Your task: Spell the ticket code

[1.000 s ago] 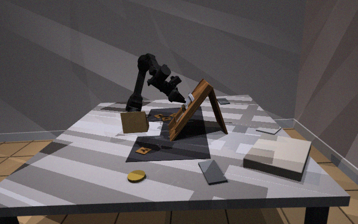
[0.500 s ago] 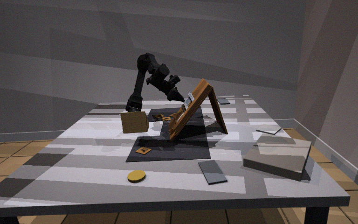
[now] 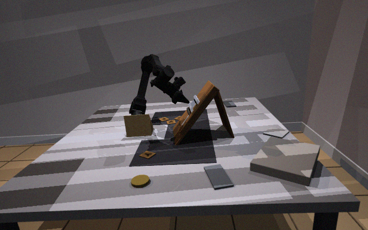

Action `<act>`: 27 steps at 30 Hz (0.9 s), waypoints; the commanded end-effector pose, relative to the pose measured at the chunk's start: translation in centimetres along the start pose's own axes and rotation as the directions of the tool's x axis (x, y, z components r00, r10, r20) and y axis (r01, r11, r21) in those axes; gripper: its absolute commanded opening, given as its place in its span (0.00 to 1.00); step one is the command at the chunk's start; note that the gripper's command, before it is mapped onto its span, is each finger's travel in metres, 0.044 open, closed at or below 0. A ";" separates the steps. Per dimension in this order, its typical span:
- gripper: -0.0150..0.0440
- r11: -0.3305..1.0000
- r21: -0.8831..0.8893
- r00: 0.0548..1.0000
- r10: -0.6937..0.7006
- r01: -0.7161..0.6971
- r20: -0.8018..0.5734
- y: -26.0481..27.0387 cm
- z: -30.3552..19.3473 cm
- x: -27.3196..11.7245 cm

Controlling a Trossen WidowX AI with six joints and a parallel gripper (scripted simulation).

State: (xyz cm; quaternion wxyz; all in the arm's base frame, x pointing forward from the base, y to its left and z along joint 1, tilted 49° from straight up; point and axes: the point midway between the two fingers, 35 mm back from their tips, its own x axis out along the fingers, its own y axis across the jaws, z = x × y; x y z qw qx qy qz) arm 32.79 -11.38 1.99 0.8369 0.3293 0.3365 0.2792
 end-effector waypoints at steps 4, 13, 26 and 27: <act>0.25 1.000 0.009 0.979 -0.023 0.025 -0.201 0.1 1.0 1.3; 0.25 1.000 -0.007 0.793 -0.003 -0.001 -0.609 3.6 2.1 2.1; 0.25 1.000 -0.009 0.771 0.001 -0.008 -0.637 4.0 2.2 2.1; 0.25 1.000 -0.009 0.771 0.001 -0.008 -0.637 4.0 2.3 2.1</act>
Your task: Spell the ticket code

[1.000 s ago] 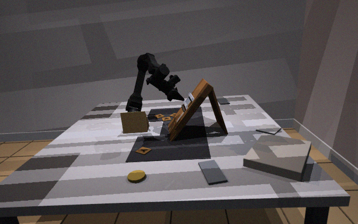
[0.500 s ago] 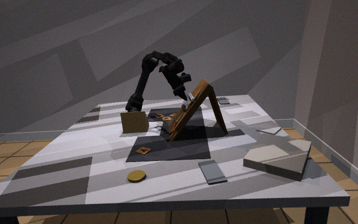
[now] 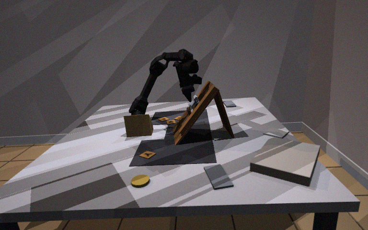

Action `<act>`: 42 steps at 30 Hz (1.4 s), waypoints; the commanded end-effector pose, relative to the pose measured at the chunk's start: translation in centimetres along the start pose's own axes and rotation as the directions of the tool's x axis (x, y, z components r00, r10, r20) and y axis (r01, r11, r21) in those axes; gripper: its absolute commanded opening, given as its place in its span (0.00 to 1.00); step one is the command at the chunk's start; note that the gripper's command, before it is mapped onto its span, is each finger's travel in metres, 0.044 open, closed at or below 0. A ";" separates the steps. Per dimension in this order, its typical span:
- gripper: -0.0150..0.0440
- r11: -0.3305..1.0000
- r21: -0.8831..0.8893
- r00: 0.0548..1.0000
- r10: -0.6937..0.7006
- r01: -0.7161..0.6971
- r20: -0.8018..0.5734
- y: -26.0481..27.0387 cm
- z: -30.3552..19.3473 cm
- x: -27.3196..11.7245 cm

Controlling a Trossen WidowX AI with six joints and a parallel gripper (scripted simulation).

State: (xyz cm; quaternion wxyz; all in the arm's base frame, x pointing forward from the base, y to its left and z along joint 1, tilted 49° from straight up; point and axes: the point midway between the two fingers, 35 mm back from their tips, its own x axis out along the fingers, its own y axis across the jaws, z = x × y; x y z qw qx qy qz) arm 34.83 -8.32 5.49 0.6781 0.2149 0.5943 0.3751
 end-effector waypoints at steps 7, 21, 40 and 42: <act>0.25 1.000 -0.004 1.000 0.001 -0.001 -0.012 0.1 0.4 0.4; 0.25 1.000 -0.004 1.000 0.001 -0.001 -0.011 0.1 0.8 1.0; 0.25 1.000 -0.005 1.000 0.001 -0.001 -0.011 0.1 1.4 1.7; 0.25 1.000 -0.005 1.000 0.001 -0.001 -0.011 0.1 1.4 1.8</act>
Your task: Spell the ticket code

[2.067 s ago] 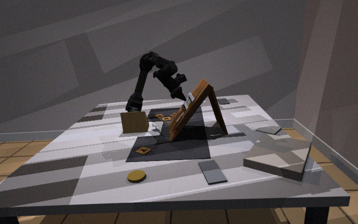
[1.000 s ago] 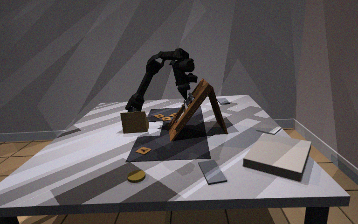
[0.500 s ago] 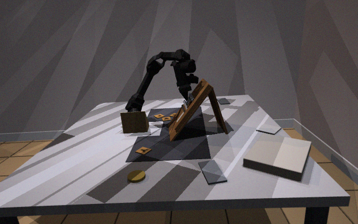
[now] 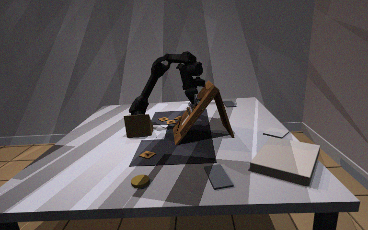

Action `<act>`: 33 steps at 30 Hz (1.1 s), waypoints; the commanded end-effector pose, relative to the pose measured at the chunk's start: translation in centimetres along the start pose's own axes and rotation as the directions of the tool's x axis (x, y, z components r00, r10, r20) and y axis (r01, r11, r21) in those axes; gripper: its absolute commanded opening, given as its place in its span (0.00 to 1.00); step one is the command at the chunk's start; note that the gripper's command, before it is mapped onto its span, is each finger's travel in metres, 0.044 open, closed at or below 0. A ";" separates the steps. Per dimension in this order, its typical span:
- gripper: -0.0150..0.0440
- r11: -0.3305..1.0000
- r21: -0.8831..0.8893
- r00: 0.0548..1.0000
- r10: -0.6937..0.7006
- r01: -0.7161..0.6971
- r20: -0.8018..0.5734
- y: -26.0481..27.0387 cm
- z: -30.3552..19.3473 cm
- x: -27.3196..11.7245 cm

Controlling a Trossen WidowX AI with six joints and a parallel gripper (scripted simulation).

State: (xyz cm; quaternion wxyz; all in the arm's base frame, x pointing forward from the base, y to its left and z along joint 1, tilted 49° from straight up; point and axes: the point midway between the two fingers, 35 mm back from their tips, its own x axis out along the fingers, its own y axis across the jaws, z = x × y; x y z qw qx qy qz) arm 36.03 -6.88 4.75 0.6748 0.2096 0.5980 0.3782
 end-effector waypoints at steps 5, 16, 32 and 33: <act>0.25 1.000 0.002 1.000 0.003 -0.003 0.003 0.1 0.4 0.4; 0.25 1.000 0.002 1.000 0.003 -0.003 0.003 0.0 0.7 0.9; 0.25 1.000 0.002 1.000 0.003 -0.003 0.003 -0.4 0.6 0.8; 0.25 1.000 0.002 1.000 0.003 -0.003 0.003 -0.4 0.6 0.8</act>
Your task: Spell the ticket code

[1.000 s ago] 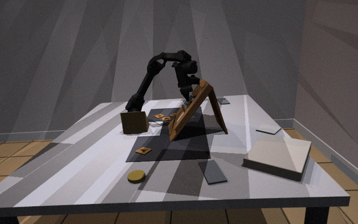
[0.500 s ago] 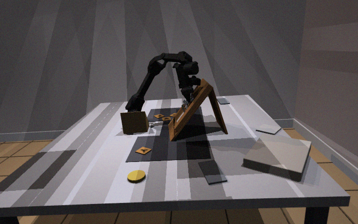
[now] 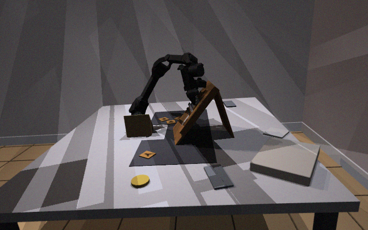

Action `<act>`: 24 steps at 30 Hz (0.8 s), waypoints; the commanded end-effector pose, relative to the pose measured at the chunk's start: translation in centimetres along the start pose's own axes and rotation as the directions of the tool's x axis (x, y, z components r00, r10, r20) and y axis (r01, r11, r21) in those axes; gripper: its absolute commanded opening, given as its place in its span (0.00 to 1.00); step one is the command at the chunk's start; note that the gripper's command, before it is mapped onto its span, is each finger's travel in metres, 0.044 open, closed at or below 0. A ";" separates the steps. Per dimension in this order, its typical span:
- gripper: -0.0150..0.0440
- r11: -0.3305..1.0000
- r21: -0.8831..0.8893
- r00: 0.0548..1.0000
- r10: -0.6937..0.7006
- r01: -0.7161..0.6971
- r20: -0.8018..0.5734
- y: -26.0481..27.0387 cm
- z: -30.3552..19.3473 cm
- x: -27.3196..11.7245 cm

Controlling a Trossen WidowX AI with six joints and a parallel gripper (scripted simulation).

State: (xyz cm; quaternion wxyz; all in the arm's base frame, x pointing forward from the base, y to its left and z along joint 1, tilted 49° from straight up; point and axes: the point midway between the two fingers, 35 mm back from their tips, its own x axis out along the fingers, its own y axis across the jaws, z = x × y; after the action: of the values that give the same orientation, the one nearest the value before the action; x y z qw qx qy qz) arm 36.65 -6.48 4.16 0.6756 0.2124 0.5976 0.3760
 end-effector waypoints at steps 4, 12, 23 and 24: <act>0.25 1.000 -0.004 1.000 0.003 -0.003 -0.001 -0.2 0.0 0.1; 0.25 1.000 -0.004 1.000 0.003 -0.003 -0.001 -0.5 0.0 0.1; 0.25 1.000 -0.004 1.000 0.002 -0.002 -0.001 -0.8 0.0 0.2; 0.25 1.000 -0.004 1.000 0.002 -0.002 -0.001 -0.8 0.0 0.2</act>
State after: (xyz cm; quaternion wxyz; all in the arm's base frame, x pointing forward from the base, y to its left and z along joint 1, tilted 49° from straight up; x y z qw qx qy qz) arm 36.89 -6.85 3.58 0.6755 0.2136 0.5969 0.3765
